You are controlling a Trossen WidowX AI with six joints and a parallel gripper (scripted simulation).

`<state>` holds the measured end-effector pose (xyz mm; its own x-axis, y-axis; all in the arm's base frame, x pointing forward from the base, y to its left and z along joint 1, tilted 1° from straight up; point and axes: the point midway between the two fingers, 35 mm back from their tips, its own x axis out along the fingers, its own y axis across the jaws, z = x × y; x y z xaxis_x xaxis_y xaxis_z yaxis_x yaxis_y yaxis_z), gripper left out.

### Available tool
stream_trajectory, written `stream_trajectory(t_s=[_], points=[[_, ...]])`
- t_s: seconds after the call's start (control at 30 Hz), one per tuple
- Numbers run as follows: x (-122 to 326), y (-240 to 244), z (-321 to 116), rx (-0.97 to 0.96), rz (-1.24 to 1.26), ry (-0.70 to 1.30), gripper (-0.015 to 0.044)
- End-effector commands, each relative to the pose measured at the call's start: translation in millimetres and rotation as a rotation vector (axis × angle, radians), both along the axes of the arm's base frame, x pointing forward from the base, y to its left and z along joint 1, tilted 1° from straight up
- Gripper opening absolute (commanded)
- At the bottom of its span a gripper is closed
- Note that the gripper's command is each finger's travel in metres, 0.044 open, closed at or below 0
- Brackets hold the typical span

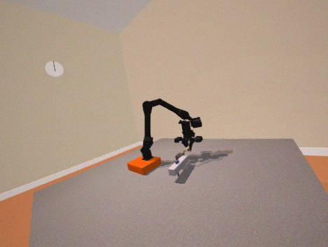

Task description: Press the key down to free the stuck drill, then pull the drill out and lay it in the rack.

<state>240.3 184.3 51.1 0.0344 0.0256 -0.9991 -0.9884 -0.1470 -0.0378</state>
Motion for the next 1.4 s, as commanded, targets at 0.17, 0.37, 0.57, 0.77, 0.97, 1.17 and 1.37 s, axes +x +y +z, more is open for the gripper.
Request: stream_trajectory(t_s=[0.17, 0.37, 0.57, 0.77, 0.97, 1.17, 1.37], points=[[2.1, 1.6, 3.0, 0.005, -0.001, -0.005, 0.0], [2.3, 1.8, 3.6, 0.005, -0.001, -0.005, 0.0], [2.7, 2.1, 4.3, 0.005, -0.001, -0.005, 0.0], [3.0, 2.3, 4.8, 0.005, -0.001, -0.005, 0.0], [3.4, 2.6, 5.3, 0.005, -0.001, -0.005, 0.0], [3.7, 2.9, 5.8, 0.005, -0.001, -0.005, 0.0], [4.1, 3.2, 6.3, 0.005, -0.001, -0.005, 0.0]])
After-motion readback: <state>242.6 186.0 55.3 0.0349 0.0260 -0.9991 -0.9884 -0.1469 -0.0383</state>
